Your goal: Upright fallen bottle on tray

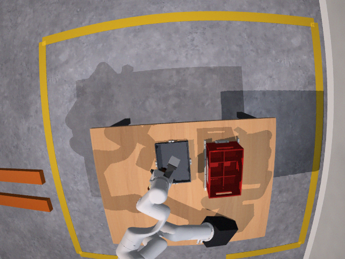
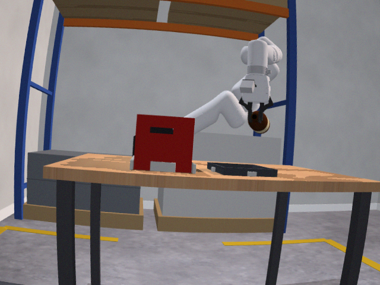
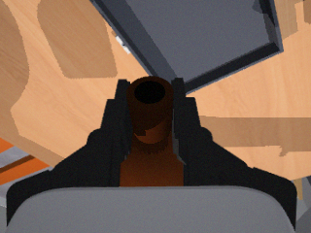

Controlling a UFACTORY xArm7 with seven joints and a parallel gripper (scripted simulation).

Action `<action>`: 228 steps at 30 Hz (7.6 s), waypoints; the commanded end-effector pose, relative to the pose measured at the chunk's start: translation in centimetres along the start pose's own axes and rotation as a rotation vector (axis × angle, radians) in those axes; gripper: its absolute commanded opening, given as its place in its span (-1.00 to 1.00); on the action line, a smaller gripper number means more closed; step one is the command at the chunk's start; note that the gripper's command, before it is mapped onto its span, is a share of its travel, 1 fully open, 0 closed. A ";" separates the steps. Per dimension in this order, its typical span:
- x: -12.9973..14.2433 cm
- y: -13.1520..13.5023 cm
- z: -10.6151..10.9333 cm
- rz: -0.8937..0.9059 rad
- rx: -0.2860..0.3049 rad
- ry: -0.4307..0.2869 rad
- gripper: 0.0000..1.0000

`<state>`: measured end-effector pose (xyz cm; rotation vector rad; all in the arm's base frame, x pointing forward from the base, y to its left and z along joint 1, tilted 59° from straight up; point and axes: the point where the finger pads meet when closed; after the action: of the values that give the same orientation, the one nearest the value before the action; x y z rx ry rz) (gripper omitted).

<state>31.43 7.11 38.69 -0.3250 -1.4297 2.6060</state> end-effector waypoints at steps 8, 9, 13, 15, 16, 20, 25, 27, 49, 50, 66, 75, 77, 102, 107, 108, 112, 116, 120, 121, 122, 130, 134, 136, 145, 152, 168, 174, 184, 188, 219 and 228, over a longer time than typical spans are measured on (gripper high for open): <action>-0.1 0.0 0.2 -0.042 -0.001 0.004 -1.00; -0.1 0.0 0.2 -0.054 -0.001 0.004 -1.00; -0.1 0.0 0.2 -0.114 -0.001 0.004 -1.00; -0.1 0.0 0.2 -0.146 -0.001 0.004 -1.00; -0.1 0.0 0.2 -0.162 -0.001 0.004 -1.00; -0.1 0.0 0.2 -0.218 -0.002 0.004 -1.00; -0.1 0.0 0.1 -0.246 -0.002 0.004 -1.00; -0.1 0.0 0.1 -0.256 -0.002 0.004 -1.00; -0.1 0.0 0.1 -0.284 -0.002 0.004 -1.00; -0.1 0.0 0.1 -0.293 -0.002 0.004 -1.00; -0.1 0.0 0.1 -0.491 -0.002 0.003 -1.00; -0.1 0.0 0.1 -0.523 -0.002 0.003 -1.00; -0.1 0.0 0.1 -0.523 -0.002 0.003 -1.00; -0.1 0.0 0.1 -0.592 -0.002 0.003 -1.00; -0.1 0.0 0.1 -0.625 -0.002 0.003 -1.00; -0.1 0.0 0.1 -0.625 -0.002 0.003 -1.00; -0.1 0.0 0.1 -0.650 -0.003 0.003 -1.00; -0.1 0.0 0.1 -0.661 -0.003 0.003 -1.00; -0.1 0.0 0.1 -0.662 -0.003 0.003 -1.00; -0.1 0.0 0.1 -0.662 -0.003 0.003 -1.00; -0.1 0.0 0.1 -0.662 -0.003 0.003 -1.00; -0.1 0.0 0.1 -0.662 -0.003 0.003 -1.00; -0.1 0.0 0.1 -0.662 -0.002 0.004 -1.00; -0.1 0.0 0.1 -0.662 -0.001 0.006 -1.00; -0.1 -0.1 0.1 -0.662 0.009 0.025 -1.00; 0.0 -0.1 0.2 -0.662 0.029 0.064 -1.00; 0.0 -0.1 0.2 -0.661 0.068 0.146 -1.00; 0.0 -0.1 0.3 -0.660 0.074 0.161 -1.00; 0.0 -0.1 0.3 -0.660 0.075 0.163 -1.00; 0.0 -0.1 0.3 -0.660 0.075 0.163 -1.00; 0.1 -0.2 0.3 -0.658 0.123 0.257 -1.00; 0.1 -0.2 0.3 -0.657 0.142 0.298 -1.00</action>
<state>31.23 7.07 38.91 -0.1625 -1.0247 2.0144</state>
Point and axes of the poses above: the point where the finger pads meet when closed, its own z axis back along the fingers, its own y axis across the jaws, x = y × z, and after that the axes turned 7 degrees about z, right-handed
